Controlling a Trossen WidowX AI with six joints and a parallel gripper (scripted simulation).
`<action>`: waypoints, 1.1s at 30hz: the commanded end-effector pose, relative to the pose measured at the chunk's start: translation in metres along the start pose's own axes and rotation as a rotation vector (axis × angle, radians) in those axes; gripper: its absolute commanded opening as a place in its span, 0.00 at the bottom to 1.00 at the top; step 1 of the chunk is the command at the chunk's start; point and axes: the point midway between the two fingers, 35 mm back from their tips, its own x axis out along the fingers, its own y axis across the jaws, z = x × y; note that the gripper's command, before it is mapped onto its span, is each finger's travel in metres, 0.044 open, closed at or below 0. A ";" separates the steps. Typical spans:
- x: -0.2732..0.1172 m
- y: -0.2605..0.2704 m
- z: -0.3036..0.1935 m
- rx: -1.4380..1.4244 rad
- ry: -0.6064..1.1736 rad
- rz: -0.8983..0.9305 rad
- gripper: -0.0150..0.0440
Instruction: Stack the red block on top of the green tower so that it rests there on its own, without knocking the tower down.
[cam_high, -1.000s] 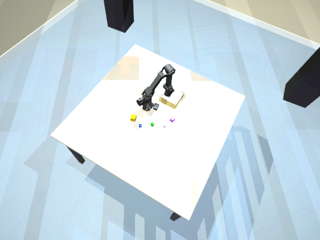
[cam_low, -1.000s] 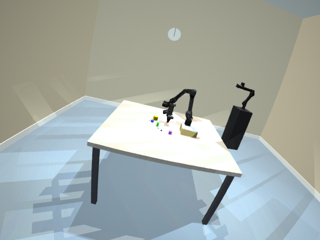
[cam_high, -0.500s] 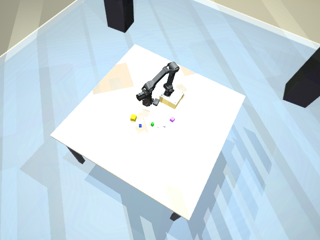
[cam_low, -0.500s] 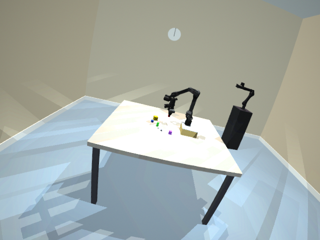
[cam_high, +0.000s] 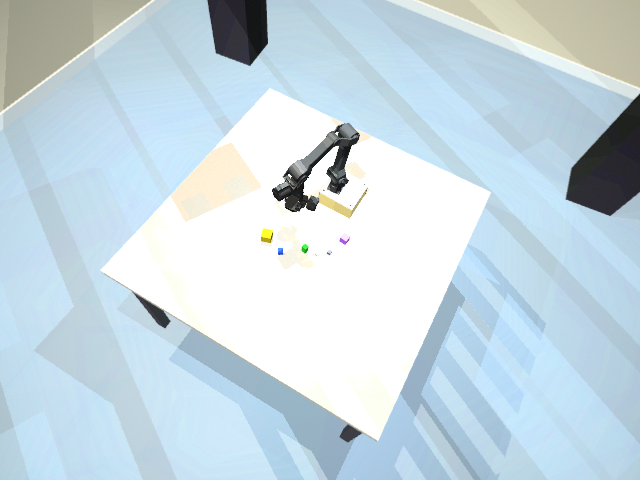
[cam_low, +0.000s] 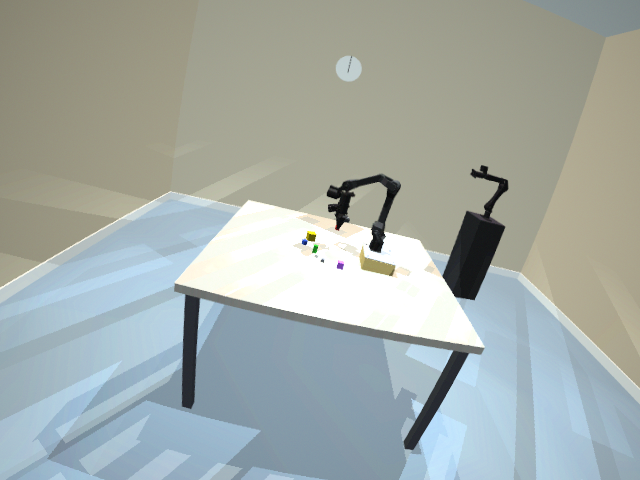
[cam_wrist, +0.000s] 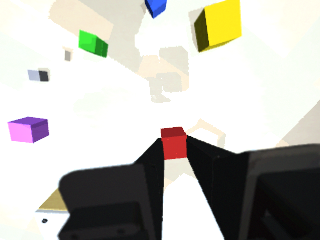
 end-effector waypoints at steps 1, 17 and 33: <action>-0.001 0.009 0.019 -0.004 0.001 0.004 0.25; -0.002 0.067 0.093 -0.014 -0.009 0.005 0.25; 0.031 0.096 0.115 -0.005 -0.007 0.013 0.25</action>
